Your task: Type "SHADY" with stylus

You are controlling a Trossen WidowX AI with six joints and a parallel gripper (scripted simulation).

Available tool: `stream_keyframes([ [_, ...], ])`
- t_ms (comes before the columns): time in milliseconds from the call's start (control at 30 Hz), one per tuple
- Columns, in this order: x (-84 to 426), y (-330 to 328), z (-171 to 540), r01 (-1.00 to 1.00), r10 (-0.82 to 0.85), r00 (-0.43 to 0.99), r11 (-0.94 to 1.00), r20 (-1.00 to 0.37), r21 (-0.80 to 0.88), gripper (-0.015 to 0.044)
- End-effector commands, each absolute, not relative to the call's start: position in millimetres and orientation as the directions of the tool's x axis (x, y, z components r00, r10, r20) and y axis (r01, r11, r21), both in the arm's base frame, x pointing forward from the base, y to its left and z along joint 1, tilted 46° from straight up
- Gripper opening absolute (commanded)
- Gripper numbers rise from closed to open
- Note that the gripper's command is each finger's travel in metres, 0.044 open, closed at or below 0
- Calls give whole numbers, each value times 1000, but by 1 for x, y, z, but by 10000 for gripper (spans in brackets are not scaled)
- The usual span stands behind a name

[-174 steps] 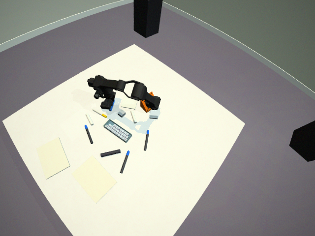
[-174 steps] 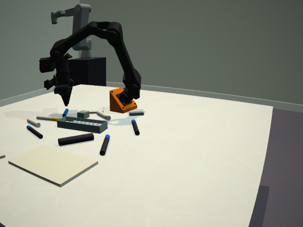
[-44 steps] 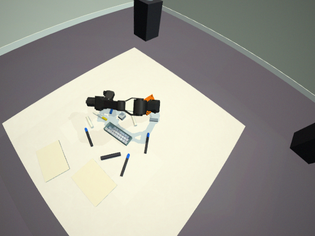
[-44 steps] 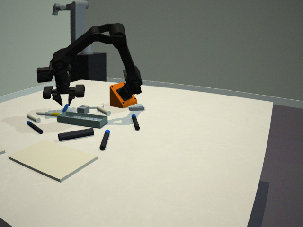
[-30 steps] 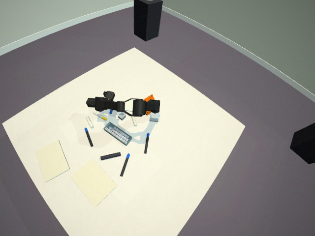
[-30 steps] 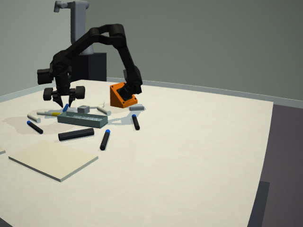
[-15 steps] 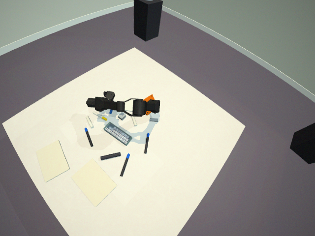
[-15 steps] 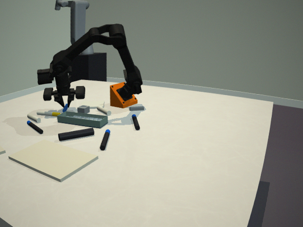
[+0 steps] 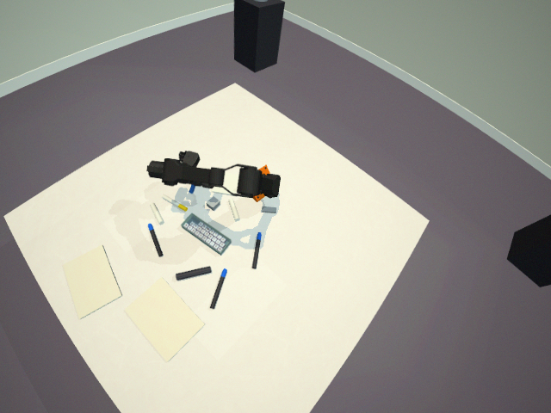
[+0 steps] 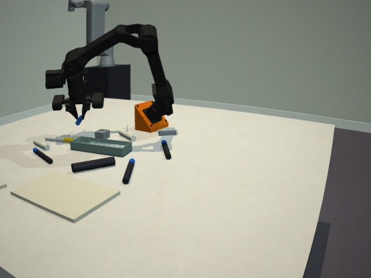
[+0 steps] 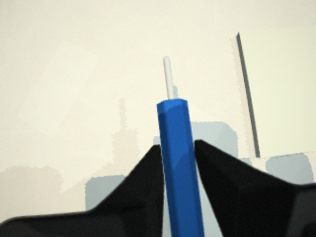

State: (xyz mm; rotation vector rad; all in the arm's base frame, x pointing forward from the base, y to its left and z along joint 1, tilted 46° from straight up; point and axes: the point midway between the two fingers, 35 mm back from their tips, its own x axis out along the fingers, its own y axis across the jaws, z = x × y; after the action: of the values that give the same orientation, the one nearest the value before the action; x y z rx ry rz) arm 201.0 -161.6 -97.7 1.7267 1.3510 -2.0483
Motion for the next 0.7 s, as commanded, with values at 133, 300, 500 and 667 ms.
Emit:
stream_keyframes([
  [133,201,-166,-94,617,415,-336,-581,-846,-530,0],
  [300,206,-161,-89,714,394,-343,-480,-853,-509,0],
  [500,215,-158,-77,845,349,-355,-277,-868,-457,0],
  [667,223,-155,-68,909,312,-363,-89,-878,-407,0],
])
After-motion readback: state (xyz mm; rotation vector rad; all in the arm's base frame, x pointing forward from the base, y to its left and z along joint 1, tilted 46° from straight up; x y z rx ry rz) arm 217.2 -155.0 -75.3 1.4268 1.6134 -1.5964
